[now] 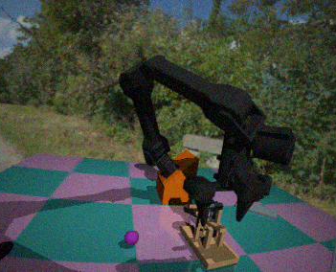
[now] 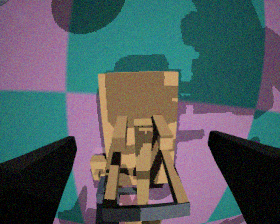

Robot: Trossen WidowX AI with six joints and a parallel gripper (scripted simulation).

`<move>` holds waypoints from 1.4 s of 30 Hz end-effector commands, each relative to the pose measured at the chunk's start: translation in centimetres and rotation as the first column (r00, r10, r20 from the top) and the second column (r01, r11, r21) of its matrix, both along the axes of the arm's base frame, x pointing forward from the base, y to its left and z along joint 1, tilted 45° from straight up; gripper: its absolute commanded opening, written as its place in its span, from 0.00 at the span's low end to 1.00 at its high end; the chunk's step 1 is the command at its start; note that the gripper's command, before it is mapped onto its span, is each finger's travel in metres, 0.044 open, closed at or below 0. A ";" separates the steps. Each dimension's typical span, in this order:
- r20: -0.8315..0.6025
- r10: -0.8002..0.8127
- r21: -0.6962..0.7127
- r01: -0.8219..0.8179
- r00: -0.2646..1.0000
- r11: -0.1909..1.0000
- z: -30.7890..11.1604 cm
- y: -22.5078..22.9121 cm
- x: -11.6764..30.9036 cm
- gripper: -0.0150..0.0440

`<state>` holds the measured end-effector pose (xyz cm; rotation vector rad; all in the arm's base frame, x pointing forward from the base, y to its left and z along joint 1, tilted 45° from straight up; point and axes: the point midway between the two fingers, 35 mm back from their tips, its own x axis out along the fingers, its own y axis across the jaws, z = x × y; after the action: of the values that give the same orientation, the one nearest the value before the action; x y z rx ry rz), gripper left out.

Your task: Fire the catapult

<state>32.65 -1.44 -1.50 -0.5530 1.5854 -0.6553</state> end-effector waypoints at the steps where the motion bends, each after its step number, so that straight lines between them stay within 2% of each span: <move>1: -0.008 0.004 -0.003 -0.004 1.000 1.000 -0.6 -0.5 -0.2 1.00; 33: -0.008 0.003 -0.006 -0.003 1.000 1.000 -3.8 -3.7 -0.9 1.00; 42: 0.000 -0.001 -0.003 0.001 1.000 1.000 -3.6 -3.6 -0.7 0.60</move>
<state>31.88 -5.01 -5.11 -0.5553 1.5862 -0.6581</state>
